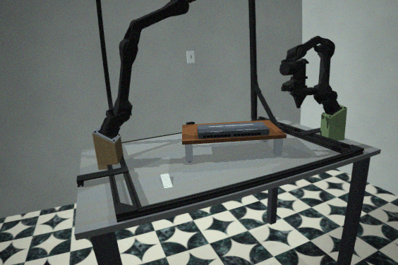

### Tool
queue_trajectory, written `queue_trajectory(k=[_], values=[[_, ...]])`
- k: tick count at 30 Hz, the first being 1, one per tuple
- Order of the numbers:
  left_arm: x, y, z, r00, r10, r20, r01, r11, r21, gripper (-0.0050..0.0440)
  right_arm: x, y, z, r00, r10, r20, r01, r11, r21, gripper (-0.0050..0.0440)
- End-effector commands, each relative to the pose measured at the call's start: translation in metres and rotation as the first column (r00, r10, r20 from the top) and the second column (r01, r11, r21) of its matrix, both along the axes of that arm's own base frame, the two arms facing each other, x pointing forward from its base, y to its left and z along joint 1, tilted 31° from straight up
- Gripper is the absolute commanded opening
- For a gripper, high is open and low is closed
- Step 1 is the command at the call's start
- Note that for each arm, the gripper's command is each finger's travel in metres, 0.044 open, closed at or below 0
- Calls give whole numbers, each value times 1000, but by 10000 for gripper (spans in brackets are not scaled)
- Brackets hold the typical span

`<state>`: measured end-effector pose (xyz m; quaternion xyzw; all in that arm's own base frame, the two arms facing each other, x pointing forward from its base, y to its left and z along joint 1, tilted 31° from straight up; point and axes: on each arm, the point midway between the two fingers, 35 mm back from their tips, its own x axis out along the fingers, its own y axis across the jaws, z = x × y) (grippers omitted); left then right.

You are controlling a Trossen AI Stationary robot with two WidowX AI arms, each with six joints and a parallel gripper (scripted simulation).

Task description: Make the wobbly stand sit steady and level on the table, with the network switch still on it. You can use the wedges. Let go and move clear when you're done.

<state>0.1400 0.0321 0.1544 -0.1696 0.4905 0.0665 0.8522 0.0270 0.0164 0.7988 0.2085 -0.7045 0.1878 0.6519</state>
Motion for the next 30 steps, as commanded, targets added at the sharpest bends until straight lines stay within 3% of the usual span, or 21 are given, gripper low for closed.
queue_trajectory(k=[1,8,14,15,25,30], values=[[0,0,0,1000,0,0,0,1000,0,0,38,22,-11,987,-21,-157,8,996,-84,0],[0,0,0,1000,0,0,0,1000,0,0,106,58,-57,883,-90,-461,-35,966,-257,0],[0,0,0,1000,0,0,0,1000,0,0,106,58,-57,883,-90,-461,-35,966,-257,0],[0,0,0,1000,0,0,0,1000,0,0,120,68,-60,871,-97,-481,-44,961,-274,0],[0,0,0,1000,0,0,0,1000,0,0,182,97,-163,607,-261,-751,-163,884,-439,0],[0,0,0,1000,0,0,0,1000,0,0,182,97,-163,607,-261,-751,-163,884,-439,0]])
